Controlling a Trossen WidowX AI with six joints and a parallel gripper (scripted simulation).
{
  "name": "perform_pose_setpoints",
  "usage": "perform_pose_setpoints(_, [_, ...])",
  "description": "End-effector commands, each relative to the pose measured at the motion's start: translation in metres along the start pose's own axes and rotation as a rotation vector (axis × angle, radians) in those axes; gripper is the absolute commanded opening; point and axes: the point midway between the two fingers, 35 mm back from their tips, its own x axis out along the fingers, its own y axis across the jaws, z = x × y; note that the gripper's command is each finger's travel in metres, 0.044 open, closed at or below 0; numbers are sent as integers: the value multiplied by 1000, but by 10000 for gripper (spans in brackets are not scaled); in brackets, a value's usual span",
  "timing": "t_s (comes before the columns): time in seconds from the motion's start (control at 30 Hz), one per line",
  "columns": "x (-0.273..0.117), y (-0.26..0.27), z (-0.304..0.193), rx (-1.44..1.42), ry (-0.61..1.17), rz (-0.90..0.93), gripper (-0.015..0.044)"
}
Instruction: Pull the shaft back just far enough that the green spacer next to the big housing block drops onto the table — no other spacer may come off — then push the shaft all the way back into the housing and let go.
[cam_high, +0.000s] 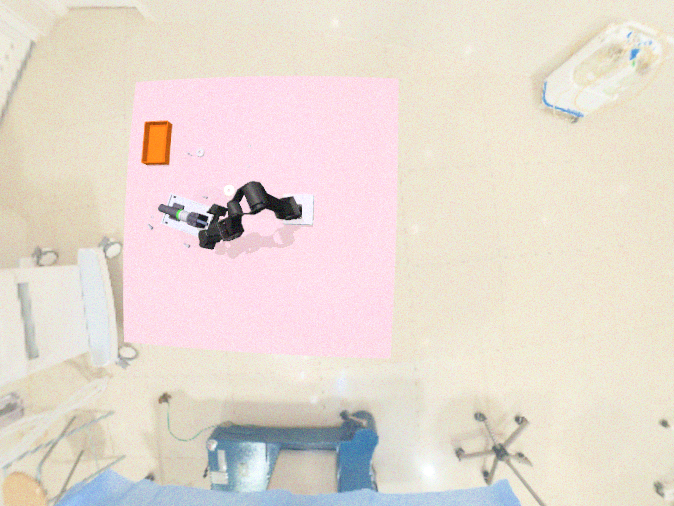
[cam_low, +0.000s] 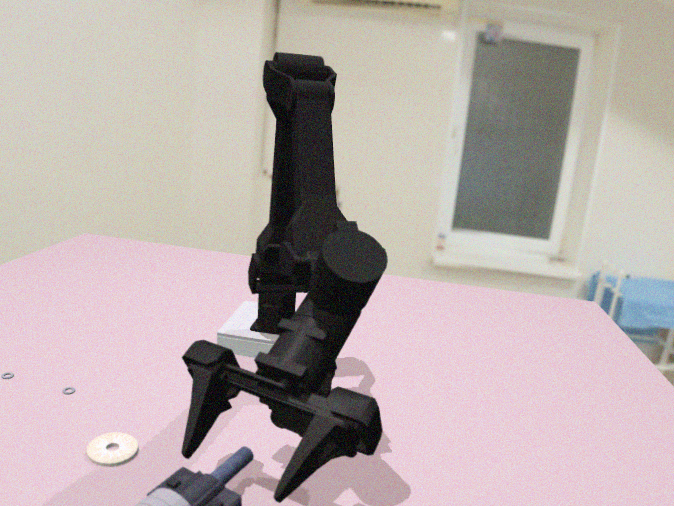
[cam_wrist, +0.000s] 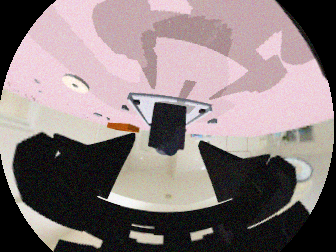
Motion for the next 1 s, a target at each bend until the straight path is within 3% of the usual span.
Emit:
perform_pose_setpoints(0.0, [0,-1,-1,-3,3,-5,440])
perform_pose_setpoints(0.97, [10,-2,-2,-3,3,-5,440])
